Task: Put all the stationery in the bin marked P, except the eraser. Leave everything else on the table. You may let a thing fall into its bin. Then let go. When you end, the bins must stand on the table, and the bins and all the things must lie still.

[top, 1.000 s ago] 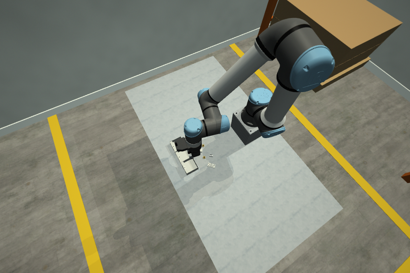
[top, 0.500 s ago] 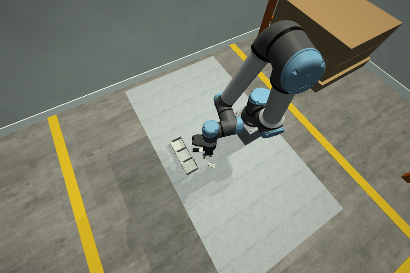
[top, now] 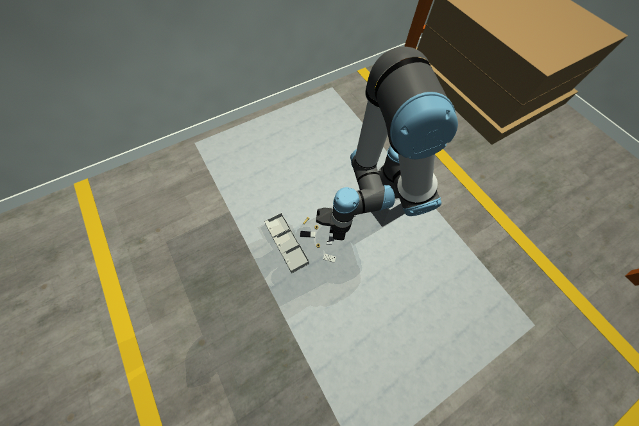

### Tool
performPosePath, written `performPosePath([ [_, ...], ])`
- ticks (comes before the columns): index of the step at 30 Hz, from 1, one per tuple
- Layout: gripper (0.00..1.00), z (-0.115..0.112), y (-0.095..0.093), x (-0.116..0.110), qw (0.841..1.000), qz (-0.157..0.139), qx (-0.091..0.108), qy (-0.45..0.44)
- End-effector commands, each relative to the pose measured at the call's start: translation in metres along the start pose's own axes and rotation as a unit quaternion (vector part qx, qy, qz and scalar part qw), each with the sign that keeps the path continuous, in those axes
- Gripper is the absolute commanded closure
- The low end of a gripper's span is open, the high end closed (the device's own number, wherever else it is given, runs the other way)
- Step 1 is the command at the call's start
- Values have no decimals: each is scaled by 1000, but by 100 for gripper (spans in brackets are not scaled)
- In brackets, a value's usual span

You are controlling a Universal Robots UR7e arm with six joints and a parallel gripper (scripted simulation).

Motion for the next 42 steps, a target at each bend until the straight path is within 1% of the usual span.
performPosePath([
  [1,38,1,-2,0,1000,6,1,0],
  [14,38,-2,-2,7,1000,6,1,0],
  [42,38,-2,-2,7,1000,6,1,0],
])
Point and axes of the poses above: the point where the finger pads meet when closed, its own y axis back along the fingers, its own z axis across the jaws, x = y × z, the point moved 1 cm from there along y, back along the fingers, and after that the axes turned 14 degrees about y, right-handed, at the moved point
